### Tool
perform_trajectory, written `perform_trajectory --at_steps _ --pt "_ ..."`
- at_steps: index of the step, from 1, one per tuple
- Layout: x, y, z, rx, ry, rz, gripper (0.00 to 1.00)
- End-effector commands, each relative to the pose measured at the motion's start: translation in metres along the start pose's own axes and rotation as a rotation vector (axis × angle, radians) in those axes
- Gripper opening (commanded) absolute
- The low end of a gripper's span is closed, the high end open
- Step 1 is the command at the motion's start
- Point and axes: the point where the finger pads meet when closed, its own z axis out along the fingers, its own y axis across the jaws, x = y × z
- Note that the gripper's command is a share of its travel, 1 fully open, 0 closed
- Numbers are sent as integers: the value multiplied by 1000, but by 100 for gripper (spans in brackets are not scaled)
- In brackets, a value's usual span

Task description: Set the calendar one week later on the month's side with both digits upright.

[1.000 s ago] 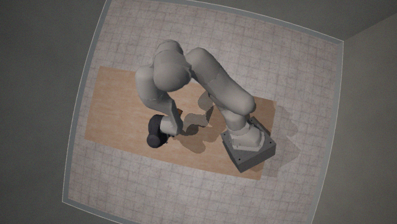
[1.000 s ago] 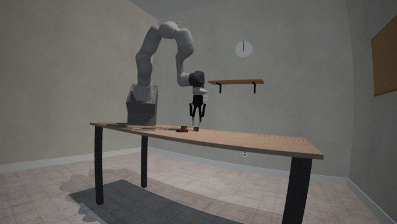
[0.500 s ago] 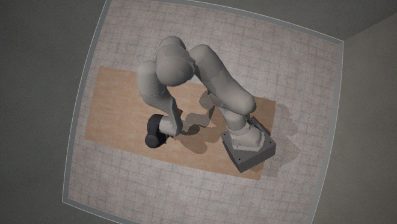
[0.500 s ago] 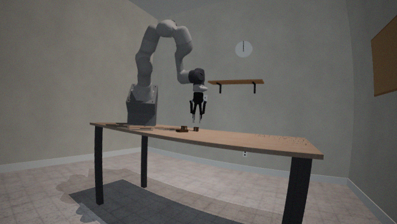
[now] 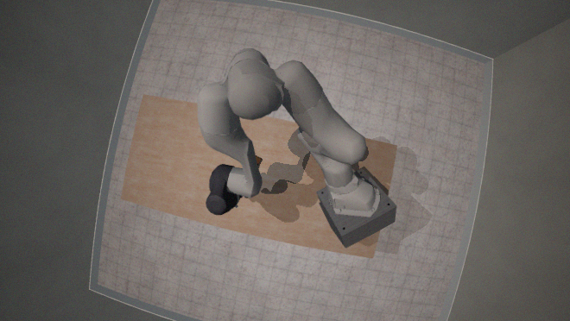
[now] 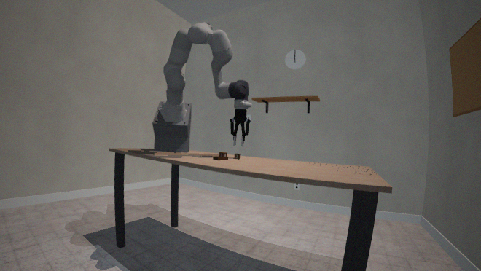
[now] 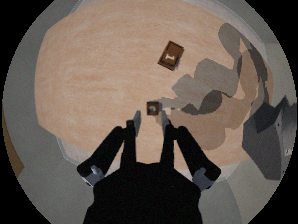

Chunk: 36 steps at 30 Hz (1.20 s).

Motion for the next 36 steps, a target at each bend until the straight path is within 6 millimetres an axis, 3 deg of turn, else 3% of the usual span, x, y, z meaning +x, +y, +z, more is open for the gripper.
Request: perform_trajectory --at_steps 1,8,16,24,36 --pt "1 0 1 -4 52 -12 29" --pt "-3 1 -1 0 250 -12 29" --pt "-6 1 0 0 271 -12 29" --pt "-8 0 1 2 494 -12 29" --pt "-11 -2 4 4 606 -11 29"
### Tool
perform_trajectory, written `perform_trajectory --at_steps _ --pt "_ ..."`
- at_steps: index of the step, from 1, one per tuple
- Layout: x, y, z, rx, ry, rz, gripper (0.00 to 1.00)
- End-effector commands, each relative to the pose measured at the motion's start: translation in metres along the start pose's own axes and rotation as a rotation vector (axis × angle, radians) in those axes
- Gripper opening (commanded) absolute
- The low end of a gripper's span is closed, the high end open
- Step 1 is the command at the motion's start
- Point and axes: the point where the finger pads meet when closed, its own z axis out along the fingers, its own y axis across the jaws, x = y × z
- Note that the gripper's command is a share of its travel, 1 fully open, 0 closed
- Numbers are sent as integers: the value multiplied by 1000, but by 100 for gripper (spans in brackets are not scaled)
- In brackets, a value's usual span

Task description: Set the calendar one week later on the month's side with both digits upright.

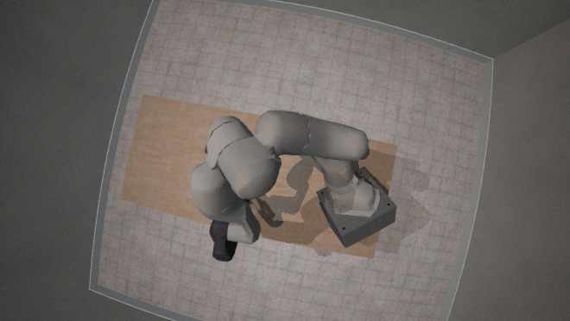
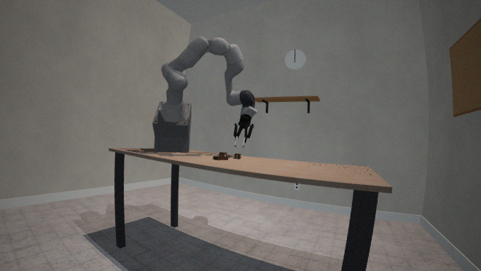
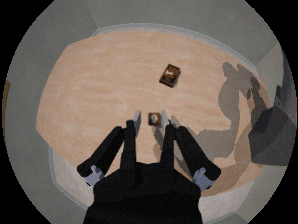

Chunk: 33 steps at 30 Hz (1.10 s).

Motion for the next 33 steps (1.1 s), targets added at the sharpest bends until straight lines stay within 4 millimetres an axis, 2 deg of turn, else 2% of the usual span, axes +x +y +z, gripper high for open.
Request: perform_trajectory --at_steps 1,7,33 --pt "6 2 3 -9 106 6 29" --pt "1 5 2 -11 245 3 29" --pt "-2 5 4 -11 245 3 29"
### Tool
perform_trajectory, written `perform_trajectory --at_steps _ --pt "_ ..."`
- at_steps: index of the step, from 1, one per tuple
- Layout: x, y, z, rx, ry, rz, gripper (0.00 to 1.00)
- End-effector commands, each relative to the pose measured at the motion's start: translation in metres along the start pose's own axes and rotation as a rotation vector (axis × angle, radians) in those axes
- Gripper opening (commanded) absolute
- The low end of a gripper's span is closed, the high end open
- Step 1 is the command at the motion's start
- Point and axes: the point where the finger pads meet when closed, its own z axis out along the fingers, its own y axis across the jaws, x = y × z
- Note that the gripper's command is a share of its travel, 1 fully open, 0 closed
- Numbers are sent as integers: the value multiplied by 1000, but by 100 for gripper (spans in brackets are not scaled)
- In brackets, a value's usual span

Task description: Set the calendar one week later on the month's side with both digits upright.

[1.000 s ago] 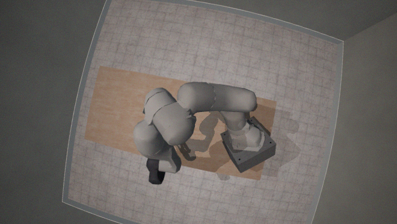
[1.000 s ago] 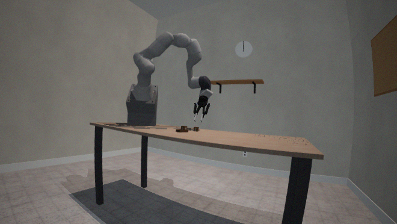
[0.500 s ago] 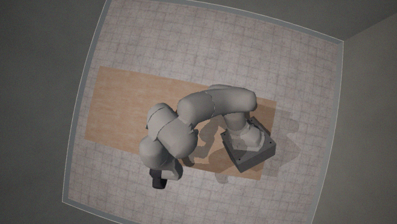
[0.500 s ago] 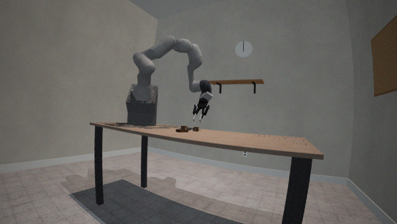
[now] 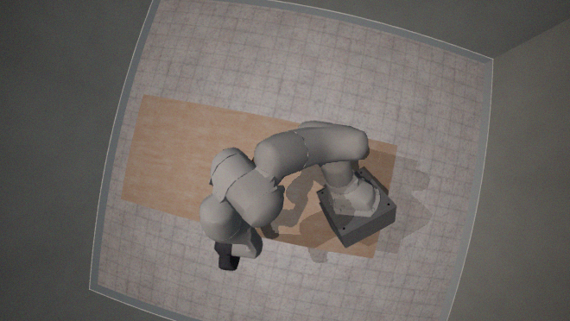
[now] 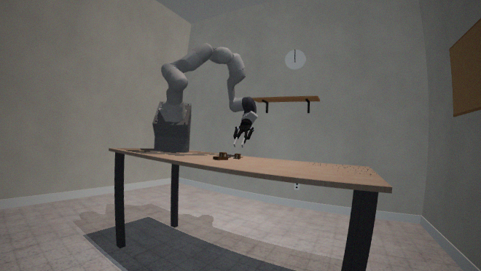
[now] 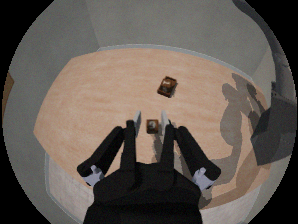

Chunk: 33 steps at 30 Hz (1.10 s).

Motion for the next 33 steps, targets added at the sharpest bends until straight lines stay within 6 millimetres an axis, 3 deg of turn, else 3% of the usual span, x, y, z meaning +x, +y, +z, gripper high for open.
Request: perform_trajectory --at_steps 1,33 --pt "-1 0 3 -3 5 -6 29" --pt "-33 1 35 -3 5 -6 29"
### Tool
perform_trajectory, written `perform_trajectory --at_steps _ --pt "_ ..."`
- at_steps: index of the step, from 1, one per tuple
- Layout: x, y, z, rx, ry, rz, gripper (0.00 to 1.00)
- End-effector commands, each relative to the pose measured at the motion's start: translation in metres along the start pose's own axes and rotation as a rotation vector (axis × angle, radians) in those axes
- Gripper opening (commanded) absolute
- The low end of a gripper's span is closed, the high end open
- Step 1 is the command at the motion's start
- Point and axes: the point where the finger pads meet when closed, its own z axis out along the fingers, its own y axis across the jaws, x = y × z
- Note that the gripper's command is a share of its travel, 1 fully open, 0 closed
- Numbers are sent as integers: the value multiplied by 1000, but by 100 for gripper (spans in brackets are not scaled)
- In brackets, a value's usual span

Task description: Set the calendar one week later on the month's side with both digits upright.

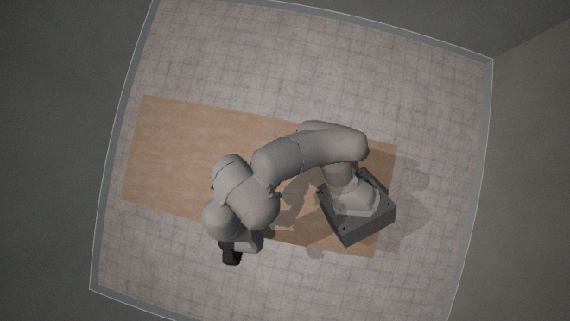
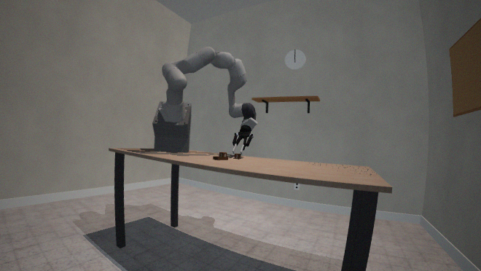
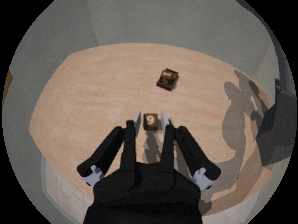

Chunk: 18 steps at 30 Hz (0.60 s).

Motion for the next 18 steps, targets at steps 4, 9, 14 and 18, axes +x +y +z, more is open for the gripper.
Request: perform_trajectory --at_steps 4,9,14,18 --pt "-9 -3 7 3 -6 10 29" --pt "-13 -3 12 3 -6 10 29" --pt "-17 -3 15 3 -6 10 29" --pt "-17 -3 16 3 -6 10 29"
